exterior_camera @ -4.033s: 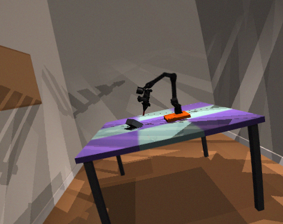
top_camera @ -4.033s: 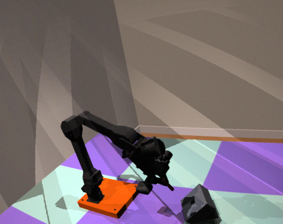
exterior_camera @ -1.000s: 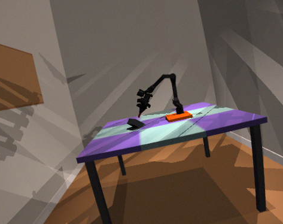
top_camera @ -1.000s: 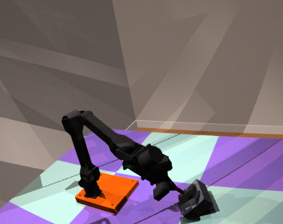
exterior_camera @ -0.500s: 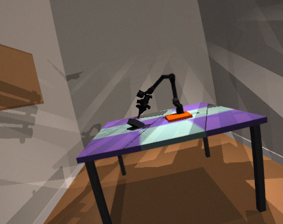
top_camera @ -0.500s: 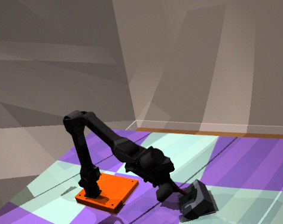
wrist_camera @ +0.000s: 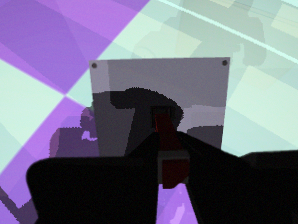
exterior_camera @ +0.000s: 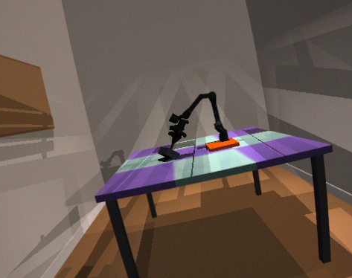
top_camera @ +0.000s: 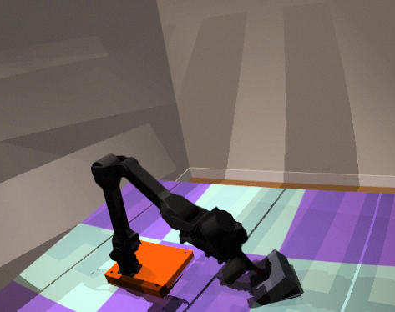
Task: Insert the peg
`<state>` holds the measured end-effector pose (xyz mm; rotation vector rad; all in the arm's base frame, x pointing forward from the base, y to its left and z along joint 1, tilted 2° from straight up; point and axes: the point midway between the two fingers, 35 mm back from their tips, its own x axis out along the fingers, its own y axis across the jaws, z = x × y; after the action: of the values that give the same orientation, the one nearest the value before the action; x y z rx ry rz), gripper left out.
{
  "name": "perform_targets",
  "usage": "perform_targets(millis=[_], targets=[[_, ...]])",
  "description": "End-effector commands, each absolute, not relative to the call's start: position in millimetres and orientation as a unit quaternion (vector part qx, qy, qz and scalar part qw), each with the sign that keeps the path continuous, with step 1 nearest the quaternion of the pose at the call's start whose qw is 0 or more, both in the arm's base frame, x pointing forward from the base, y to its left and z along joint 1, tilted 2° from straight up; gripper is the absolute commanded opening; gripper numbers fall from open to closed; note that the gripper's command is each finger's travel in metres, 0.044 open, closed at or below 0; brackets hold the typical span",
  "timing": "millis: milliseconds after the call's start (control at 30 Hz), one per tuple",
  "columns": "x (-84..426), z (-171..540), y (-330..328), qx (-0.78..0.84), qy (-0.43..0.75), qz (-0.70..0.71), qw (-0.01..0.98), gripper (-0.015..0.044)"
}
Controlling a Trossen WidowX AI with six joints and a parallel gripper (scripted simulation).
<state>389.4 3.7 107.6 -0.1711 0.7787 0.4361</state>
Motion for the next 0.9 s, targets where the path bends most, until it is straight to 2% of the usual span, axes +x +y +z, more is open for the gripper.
perform_targets(millis=[0,867], targets=[[388.8,108.7,2.9,-0.083,0.376,0.210,0.899,0.0000],[395.3,101.4,6.5,-0.083,0.376,0.210,0.899,0.0000]])
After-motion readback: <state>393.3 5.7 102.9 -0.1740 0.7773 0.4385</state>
